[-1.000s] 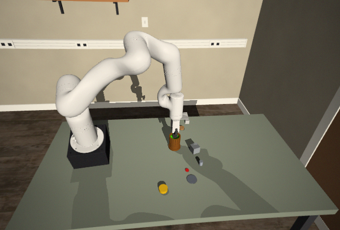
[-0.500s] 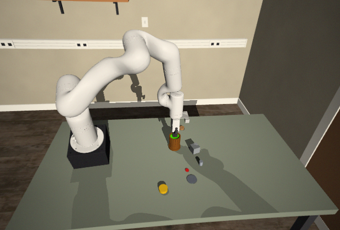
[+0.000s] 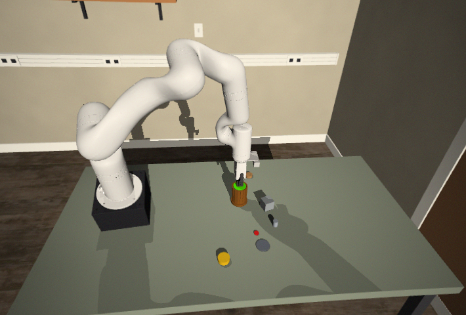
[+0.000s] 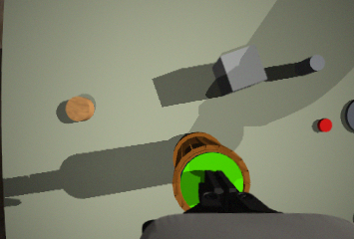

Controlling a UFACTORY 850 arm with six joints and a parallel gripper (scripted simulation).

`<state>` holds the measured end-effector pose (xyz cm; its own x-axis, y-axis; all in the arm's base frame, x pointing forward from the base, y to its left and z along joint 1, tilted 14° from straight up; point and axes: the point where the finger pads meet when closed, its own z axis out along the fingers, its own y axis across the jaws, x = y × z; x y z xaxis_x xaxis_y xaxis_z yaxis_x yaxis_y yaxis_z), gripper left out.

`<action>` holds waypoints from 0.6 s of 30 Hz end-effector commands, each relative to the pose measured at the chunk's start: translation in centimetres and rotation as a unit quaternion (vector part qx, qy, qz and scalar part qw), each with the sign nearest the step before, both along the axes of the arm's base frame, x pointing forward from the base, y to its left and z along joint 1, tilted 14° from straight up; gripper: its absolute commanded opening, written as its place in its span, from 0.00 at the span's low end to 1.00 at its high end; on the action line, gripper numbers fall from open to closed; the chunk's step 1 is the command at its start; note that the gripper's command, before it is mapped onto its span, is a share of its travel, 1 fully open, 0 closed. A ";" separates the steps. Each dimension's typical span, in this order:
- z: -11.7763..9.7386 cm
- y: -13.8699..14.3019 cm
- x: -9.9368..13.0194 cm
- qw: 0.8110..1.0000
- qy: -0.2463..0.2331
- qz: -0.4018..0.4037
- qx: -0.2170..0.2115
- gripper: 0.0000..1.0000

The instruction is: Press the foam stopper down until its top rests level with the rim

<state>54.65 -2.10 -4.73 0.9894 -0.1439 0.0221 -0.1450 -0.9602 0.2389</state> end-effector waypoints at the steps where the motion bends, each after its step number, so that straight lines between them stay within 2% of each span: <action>1: 0.3 0.1 0.1 1.000 -0.001 0.000 0.000 0.00; 18: 0.9 0.2 0.1 1.000 -0.001 0.000 0.000 0.00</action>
<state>54.67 -1.92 -4.01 0.9893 -0.1439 0.0223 -0.1450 -0.9602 0.2389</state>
